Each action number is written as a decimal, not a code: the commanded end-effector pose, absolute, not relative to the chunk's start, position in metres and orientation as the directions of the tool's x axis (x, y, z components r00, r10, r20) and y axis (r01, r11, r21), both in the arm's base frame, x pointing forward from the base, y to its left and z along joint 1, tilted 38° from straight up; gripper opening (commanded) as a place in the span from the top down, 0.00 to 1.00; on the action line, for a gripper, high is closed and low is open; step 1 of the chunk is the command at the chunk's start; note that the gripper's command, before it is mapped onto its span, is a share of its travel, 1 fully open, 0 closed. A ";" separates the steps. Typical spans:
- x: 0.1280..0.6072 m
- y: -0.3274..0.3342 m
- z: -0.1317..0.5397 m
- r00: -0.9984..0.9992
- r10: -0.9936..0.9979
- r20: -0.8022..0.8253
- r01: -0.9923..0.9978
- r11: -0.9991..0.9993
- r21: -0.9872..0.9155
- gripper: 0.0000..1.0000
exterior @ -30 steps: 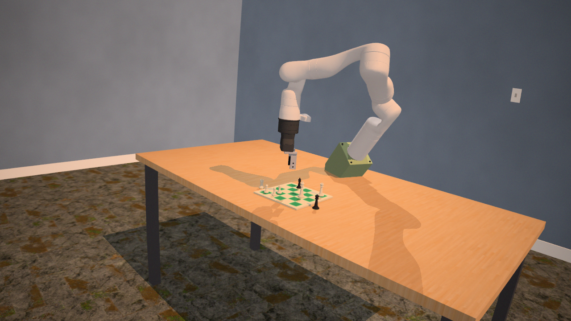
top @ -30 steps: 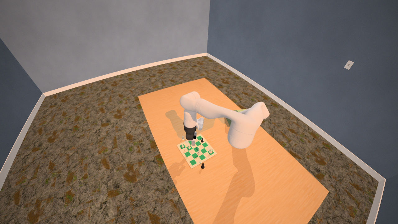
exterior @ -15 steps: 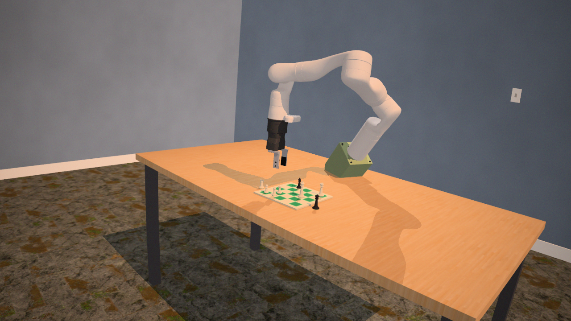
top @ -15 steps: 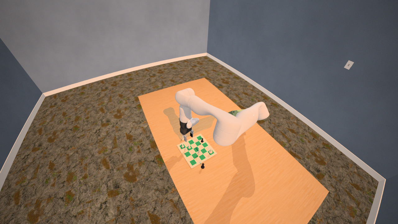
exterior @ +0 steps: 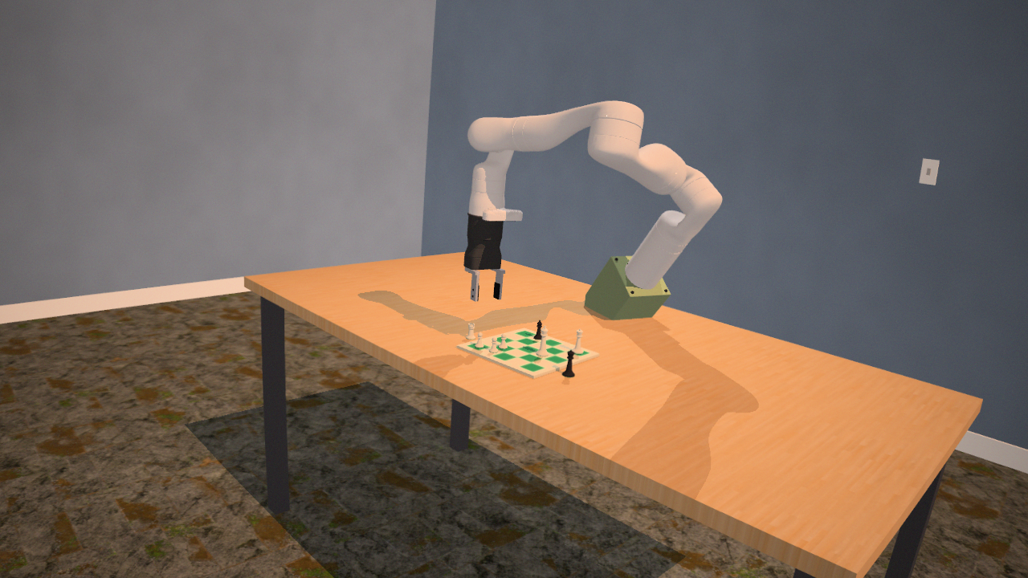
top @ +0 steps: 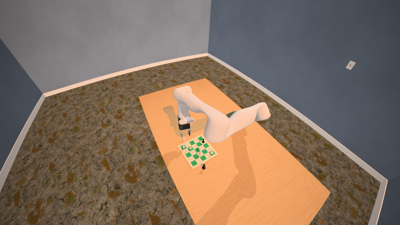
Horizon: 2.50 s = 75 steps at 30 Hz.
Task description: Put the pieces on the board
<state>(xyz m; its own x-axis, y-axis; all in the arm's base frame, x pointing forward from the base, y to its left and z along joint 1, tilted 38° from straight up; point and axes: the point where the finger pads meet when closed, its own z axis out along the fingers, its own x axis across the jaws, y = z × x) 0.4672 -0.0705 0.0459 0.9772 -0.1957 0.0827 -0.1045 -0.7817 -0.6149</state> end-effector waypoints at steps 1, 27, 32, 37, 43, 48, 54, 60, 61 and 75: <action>0.465 -0.080 0.035 0.969 -0.246 0.033 -0.175 -0.768 -0.616 0.00; 0.469 -0.099 0.015 0.893 -0.432 -0.128 -0.416 -0.682 -0.602 0.00; 0.469 -0.099 0.015 0.892 -0.433 -0.128 -0.417 -0.681 -0.601 0.27; 0.469 -0.099 0.015 0.892 -0.433 -0.128 -0.417 -0.681 -0.601 0.27; 0.469 -0.099 0.015 0.892 -0.433 -0.128 -0.417 -0.681 -0.601 0.27; 0.469 -0.099 0.015 0.892 -0.433 -0.128 -0.417 -0.681 -0.601 0.27; 0.469 -0.099 0.015 0.892 -0.433 -0.128 -0.417 -0.681 -0.601 0.27; 0.469 -0.099 0.015 0.892 -0.433 -0.128 -0.417 -0.681 -0.601 0.27; 0.469 -0.099 0.015 0.892 -0.433 -0.128 -0.417 -0.681 -0.601 0.27; 0.470 -0.099 0.014 0.892 -0.433 -0.129 -0.417 -0.681 -0.601 0.27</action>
